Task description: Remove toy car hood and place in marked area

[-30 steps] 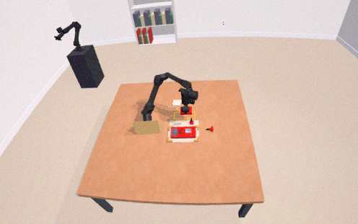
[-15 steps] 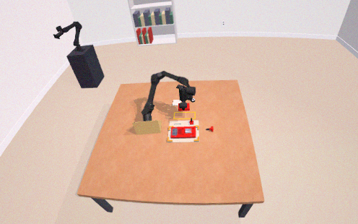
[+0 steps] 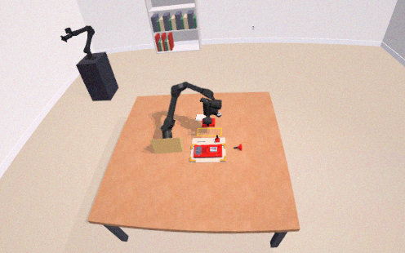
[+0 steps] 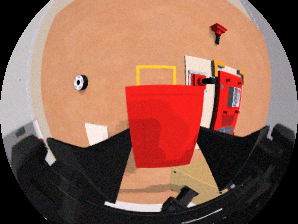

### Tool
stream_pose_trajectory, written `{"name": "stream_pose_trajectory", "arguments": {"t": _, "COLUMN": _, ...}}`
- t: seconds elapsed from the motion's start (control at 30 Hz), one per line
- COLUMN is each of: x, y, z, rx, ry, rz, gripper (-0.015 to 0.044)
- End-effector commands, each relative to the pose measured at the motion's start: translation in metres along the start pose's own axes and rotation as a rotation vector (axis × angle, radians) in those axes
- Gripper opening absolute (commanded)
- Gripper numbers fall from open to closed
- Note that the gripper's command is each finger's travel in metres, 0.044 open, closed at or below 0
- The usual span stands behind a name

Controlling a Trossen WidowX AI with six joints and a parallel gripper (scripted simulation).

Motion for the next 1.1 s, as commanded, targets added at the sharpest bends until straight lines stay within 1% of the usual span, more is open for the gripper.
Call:
{"name": "stream_pose_trajectory", "arguments": {"t": 0.0, "x": 0.002, "y": 0.000, "z": 0.001, "rx": 0.001, "ry": -0.004, "rz": -0.006, "gripper": 0.0000}}
{"name": "stream_pose_trajectory", "arguments": {"t": 1.07, "x": 0.023, "y": -0.002, "z": 0.001, "rx": 0.001, "ry": -0.003, "rz": -0.007, "gripper": 0.0000}}
Point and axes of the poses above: the point midway between the two fingers, 35 mm back from their tips, its own x axis out along the fingers, its own z axis across the jaws, y = z × x, the point moved 4 cm from there along -x, back along the fingers, and after that the axes turned 1 degree about x, right-handed, at the moved point
